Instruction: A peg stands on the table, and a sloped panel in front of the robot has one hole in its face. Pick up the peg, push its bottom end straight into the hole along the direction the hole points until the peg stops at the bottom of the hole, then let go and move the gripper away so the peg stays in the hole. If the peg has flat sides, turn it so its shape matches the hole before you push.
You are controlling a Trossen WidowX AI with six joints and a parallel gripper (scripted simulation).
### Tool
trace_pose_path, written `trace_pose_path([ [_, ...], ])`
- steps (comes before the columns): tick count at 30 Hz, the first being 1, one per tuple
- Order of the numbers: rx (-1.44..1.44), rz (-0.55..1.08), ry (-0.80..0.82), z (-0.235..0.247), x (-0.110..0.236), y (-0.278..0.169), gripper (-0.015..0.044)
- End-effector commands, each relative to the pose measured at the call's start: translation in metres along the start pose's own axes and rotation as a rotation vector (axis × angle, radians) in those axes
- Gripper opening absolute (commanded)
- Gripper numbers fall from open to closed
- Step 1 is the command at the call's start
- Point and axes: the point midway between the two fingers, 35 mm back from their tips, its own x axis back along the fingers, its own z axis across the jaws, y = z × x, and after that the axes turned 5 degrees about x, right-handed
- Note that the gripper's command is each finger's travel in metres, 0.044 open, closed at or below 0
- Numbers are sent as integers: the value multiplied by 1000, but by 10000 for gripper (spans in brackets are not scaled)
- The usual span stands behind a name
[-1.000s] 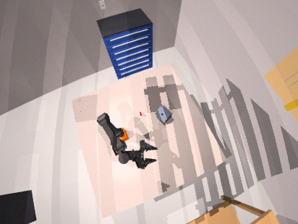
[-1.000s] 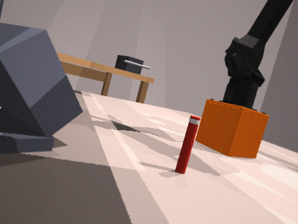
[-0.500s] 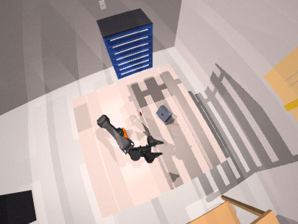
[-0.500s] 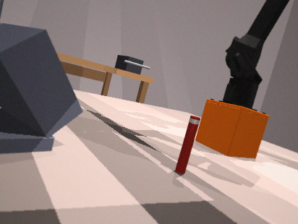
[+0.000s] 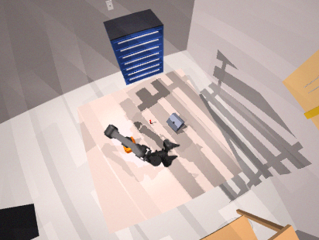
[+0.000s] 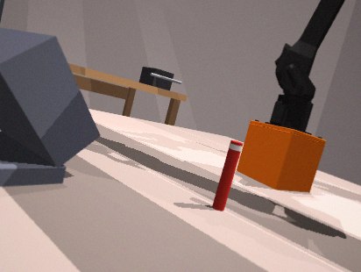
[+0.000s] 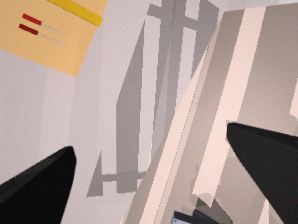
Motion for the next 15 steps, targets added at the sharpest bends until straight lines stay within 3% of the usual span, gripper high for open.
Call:
trace_pose_path([
  [1, -33, 60, -4, 0, -15, -19, 440],
  [15, -90, 225, -29, 13, -48, -75, 440],
])
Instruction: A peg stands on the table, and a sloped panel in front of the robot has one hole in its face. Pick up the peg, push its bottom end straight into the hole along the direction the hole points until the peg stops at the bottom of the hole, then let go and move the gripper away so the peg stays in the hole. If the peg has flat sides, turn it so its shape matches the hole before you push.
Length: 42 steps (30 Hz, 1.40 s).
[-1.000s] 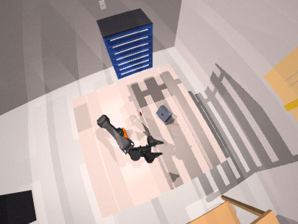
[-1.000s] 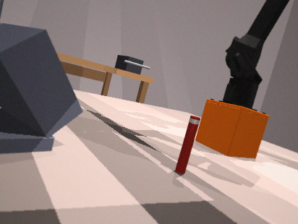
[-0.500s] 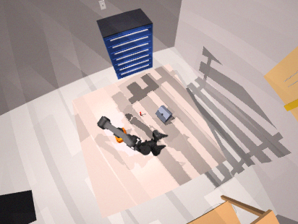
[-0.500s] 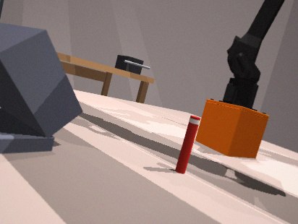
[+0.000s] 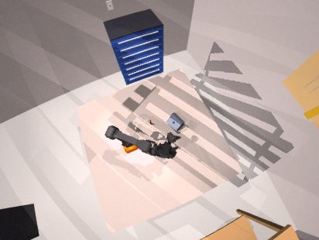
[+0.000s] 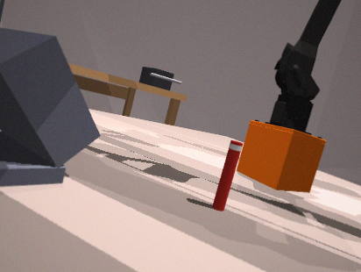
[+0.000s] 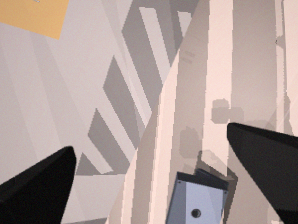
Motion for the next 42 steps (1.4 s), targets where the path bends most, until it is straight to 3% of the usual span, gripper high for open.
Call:
trace_pose_path([
  [1, -20, 50, -16, 1, -12, -17, 440],
  [23, 36, 304, -85, 14, -65, -103, 440],
  [42, 178, 541, -155, 22, -91, -192, 440],
])
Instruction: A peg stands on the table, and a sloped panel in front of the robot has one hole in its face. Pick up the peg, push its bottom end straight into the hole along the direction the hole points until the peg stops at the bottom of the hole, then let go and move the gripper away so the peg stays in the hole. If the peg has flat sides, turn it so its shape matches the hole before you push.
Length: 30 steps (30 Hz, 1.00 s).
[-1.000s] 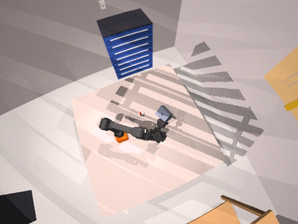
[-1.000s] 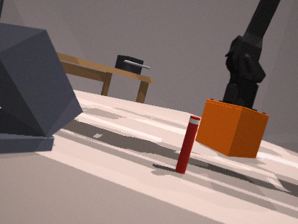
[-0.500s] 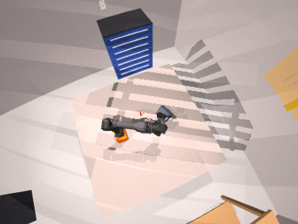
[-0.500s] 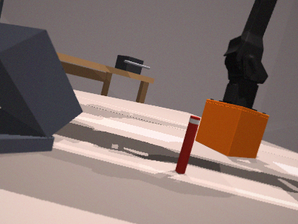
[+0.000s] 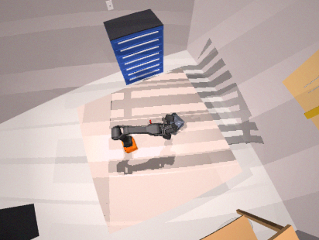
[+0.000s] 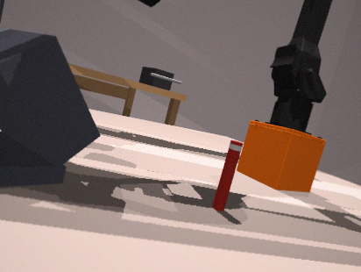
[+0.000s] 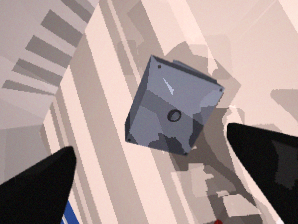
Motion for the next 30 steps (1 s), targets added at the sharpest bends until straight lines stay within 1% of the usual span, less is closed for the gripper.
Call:
trace_pose_path([
  [1, 30, 61, -36, 1, -15, -19, 440],
  [16, 156, 229, -144, 11, -52, -77, 440],
  [30, 304, 373, -253, 14, -75, -135, 440],
])
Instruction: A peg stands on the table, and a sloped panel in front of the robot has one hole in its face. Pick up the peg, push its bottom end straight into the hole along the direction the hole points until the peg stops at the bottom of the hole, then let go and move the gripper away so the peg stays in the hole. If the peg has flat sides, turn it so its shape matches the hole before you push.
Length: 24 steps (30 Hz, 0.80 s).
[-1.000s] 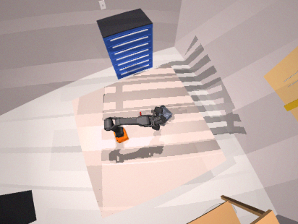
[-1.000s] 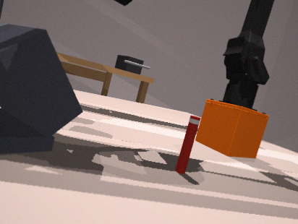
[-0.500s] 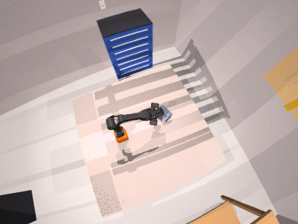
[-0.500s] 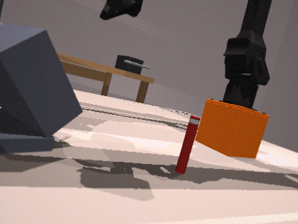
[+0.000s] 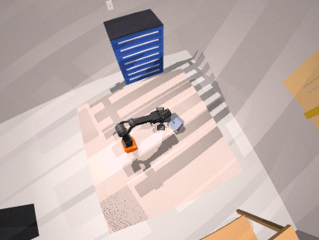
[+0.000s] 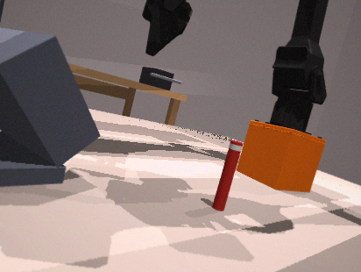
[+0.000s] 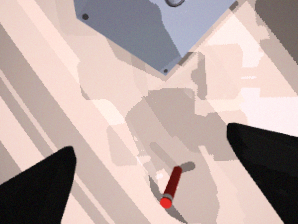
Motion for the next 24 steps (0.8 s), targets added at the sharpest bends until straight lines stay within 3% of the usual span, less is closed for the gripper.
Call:
trace_pose_path([
  [1, 50, 51, -46, 4, -12, -17, 440],
  [24, 330, 236, -261, 21, -51, -94, 440],
])
